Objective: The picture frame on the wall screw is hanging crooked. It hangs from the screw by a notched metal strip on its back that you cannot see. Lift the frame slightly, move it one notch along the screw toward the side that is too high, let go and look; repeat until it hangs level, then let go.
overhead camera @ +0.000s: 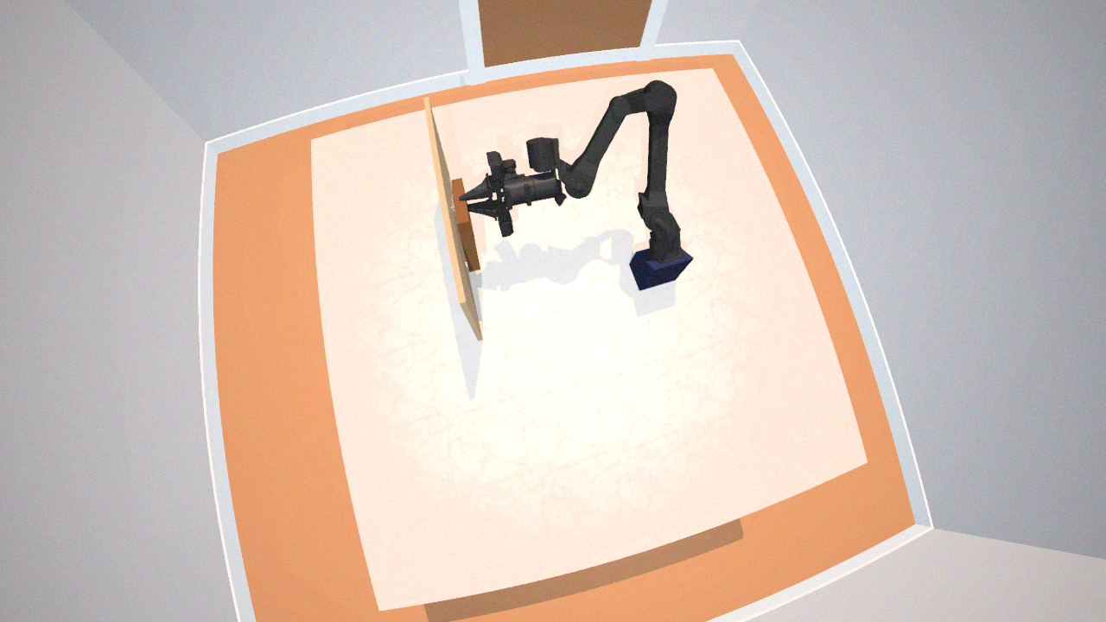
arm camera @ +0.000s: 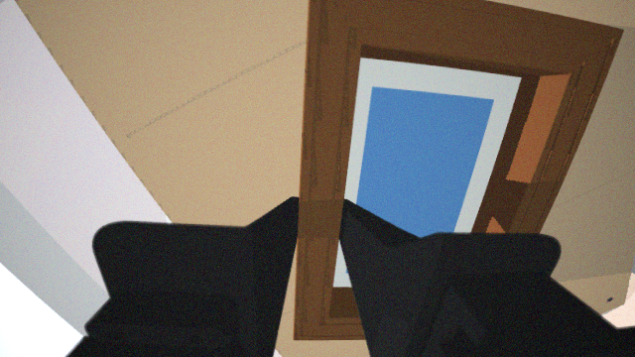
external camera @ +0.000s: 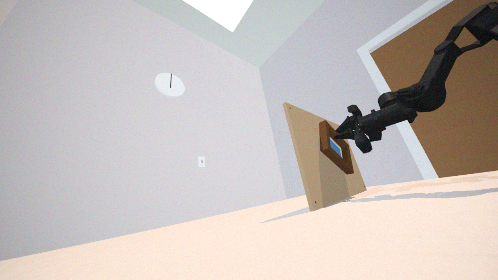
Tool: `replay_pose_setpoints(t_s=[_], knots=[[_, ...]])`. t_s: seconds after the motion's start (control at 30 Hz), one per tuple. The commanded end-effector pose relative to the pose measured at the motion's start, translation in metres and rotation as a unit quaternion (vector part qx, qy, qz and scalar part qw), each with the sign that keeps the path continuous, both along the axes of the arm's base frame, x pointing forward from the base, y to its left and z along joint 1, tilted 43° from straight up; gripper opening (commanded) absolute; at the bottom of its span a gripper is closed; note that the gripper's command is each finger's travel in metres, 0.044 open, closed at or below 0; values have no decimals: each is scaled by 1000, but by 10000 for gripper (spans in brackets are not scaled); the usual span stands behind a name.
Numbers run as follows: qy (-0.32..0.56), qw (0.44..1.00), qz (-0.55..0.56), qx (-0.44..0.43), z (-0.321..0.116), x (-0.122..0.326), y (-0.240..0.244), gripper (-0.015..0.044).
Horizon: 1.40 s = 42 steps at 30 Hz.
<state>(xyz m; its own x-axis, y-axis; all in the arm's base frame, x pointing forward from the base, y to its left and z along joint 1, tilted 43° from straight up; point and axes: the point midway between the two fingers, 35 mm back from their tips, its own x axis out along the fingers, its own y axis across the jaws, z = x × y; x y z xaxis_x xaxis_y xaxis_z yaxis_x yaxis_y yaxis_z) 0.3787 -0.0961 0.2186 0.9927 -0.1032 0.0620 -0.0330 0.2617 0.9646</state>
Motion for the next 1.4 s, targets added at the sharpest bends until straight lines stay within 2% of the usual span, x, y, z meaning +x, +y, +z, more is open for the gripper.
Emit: replay_pose_setpoints(t_s=[0.0, 0.13, 0.57, 0.7, 1.37], knots=[[0, 1000, 0, -2, 0, 0, 0, 0], [4, 999, -2, -34, 0, 0, 0, 0], [5, 999, -3, -46, 0, 0, 0, 0], [8, 997, -5, -78, 0, 0, 0, 0], [14, 992, -8, -127, 0, 0, 0, 0]])
